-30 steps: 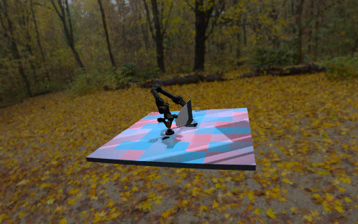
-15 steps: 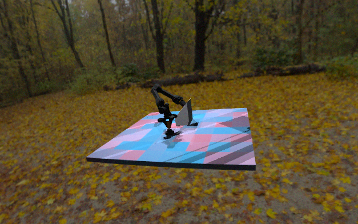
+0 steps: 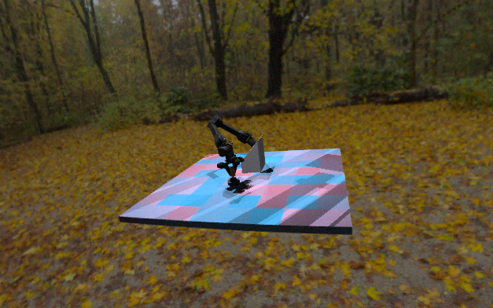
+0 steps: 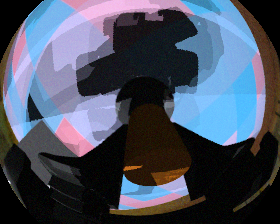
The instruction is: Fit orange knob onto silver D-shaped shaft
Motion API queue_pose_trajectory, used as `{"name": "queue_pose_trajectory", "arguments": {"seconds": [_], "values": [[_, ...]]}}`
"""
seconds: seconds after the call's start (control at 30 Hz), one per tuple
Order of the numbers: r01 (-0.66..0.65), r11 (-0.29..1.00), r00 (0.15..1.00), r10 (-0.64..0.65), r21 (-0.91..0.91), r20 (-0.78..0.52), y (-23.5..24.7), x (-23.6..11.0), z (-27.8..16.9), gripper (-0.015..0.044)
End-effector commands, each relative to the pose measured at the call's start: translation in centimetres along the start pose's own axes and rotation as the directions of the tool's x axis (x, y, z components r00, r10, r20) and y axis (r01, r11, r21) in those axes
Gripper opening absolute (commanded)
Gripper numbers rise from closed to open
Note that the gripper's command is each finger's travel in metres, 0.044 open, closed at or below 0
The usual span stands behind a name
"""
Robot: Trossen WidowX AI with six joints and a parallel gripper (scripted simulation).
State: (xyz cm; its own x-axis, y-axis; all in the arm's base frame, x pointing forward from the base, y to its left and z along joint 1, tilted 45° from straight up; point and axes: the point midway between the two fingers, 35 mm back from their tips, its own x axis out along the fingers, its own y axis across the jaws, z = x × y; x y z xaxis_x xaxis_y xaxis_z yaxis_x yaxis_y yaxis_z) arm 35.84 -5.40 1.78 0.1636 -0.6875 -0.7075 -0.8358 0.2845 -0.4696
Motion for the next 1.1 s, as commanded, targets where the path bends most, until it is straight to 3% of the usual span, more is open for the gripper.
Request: {"name": "queue_pose_trajectory", "arguments": {"seconds": [0.0,0.3,1.07], "values": [[0.003,1.0,1.0,-0.003,0.0,-0.001,-0.06,-0.36,-0.01,0.0],[0.003,0.978,1.0,-0.003,-0.208,-0.001,-0.02,-0.32,0.1,0.0],[0.003,0.966,1.0,-0.003,-0.26,-0.001,-0.08,-0.4,0.02,0.0]]}}
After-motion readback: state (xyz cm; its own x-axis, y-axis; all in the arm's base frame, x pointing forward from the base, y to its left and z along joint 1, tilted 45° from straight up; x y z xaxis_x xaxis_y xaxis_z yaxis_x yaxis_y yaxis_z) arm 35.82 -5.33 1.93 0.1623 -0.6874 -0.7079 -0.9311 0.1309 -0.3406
